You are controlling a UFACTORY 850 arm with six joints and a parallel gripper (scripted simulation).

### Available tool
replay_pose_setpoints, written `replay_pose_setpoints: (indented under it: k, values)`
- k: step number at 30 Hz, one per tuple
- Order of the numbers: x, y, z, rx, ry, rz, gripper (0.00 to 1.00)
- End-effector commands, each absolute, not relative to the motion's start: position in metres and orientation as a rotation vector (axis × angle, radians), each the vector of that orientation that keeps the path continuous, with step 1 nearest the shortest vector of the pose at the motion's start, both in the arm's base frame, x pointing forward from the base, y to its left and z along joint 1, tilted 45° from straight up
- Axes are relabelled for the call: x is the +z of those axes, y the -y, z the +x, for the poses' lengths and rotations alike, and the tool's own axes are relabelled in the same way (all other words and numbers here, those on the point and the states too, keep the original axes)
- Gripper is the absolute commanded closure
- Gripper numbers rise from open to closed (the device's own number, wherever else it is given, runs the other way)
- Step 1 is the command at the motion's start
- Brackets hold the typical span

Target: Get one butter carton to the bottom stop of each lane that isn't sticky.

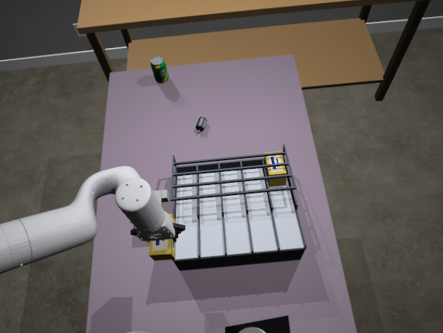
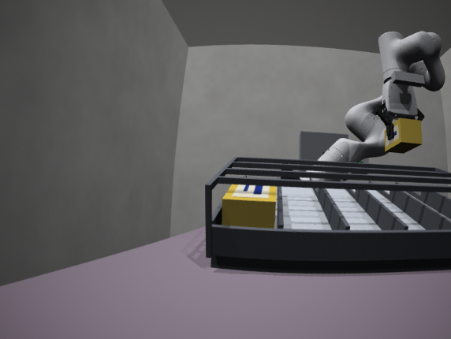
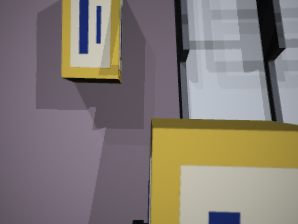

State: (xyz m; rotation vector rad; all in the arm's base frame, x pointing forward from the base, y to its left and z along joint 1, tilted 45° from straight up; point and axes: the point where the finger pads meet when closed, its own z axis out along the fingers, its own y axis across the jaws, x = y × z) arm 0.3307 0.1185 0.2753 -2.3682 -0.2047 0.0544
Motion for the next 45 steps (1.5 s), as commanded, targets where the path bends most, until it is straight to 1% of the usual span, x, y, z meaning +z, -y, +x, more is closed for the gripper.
replay_pose_setpoints:
  k: [1,4,7,8,18,24,25,41,42,45]
  values:
    - [0.228,-0.077,0.36,0.047,0.214,-2.358,1.0]
    - [0.203,-0.056,0.375,0.047,0.214,-2.358,1.0]
    - [0.203,-0.056,0.375,0.047,0.214,-2.358,1.0]
    - [0.175,-0.021,0.386,0.06,0.217,-2.356,1.0]
    - [0.105,0.053,0.427,0.06,0.217,-2.356,1.0]
    - [0.105,0.053,0.427,0.06,0.217,-2.356,1.0]
    - [0.066,0.091,0.448,0.065,0.221,-2.353,1.0]
    - [0.066,0.091,0.448,0.065,0.221,-2.353,1.0]
    - [0.054,0.079,0.446,0.065,0.221,-2.353,1.0]
    - [0.054,0.079,0.446,0.065,0.221,-2.353,1.0]
